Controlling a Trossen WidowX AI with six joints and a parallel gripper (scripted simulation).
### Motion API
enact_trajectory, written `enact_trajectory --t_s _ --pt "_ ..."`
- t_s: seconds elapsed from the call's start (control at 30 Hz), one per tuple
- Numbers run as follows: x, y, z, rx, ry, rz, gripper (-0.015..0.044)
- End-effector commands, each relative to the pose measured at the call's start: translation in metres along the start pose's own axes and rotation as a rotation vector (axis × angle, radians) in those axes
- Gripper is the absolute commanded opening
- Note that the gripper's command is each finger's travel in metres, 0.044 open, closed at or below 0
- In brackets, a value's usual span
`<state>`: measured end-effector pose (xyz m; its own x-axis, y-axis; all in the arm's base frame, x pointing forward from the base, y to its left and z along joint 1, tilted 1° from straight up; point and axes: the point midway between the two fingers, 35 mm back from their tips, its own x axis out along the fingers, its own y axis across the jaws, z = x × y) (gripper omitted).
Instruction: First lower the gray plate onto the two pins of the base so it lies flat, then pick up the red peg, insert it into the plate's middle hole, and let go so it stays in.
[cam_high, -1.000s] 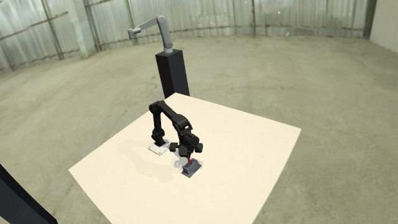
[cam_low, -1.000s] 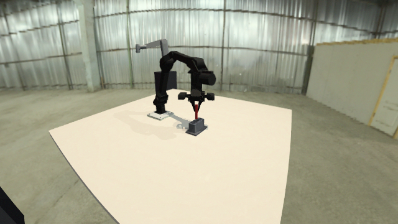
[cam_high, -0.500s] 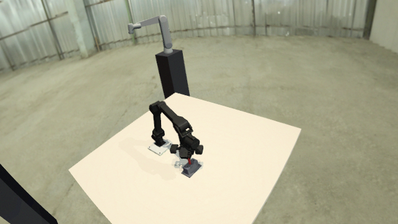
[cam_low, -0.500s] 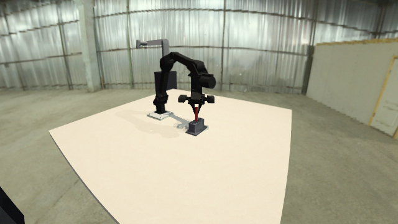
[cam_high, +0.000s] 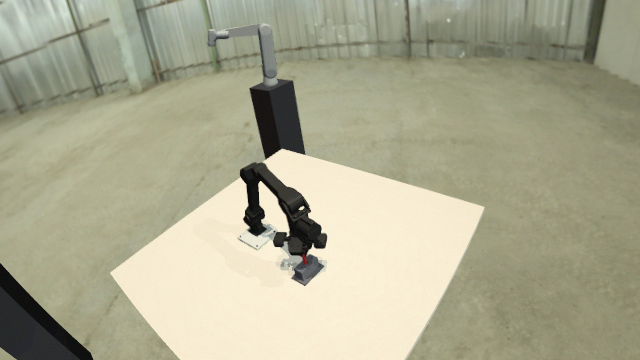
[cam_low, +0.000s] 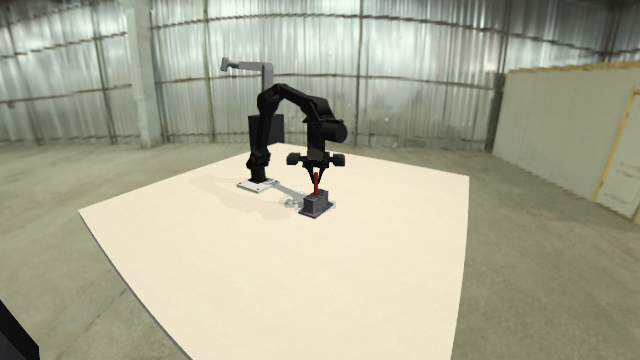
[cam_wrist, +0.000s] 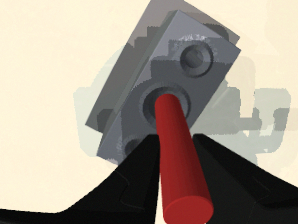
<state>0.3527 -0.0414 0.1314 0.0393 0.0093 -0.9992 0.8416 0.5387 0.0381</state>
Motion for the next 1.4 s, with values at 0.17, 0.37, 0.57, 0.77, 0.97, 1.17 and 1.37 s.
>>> enact_trajectory --t_s 0.17,0.37,0.57,0.77,0.97,1.17,1.37 --pt "0.0008 0.0005 0.0005 0.000 0.000 0.000 0.0000" --pt "0.0008 0.0005 0.0005 0.000 0.000 0.000 0.0000" --pt "0.0008 0.0005 0.0005 0.000 0.000 0.000 0.0150" --pt "0.0008 0.0005 0.0005 0.000 0.000 0.000 0.0150" --pt "-0.0007 0.0004 0.0005 -0.001 0.001 0.002 0.0150" --pt "-0.0045 -0.0006 0.0008 -0.002 0.002 0.006 0.0150" --pt "-0.0071 -0.0017 0.0013 -0.002 0.002 0.005 0.0150"
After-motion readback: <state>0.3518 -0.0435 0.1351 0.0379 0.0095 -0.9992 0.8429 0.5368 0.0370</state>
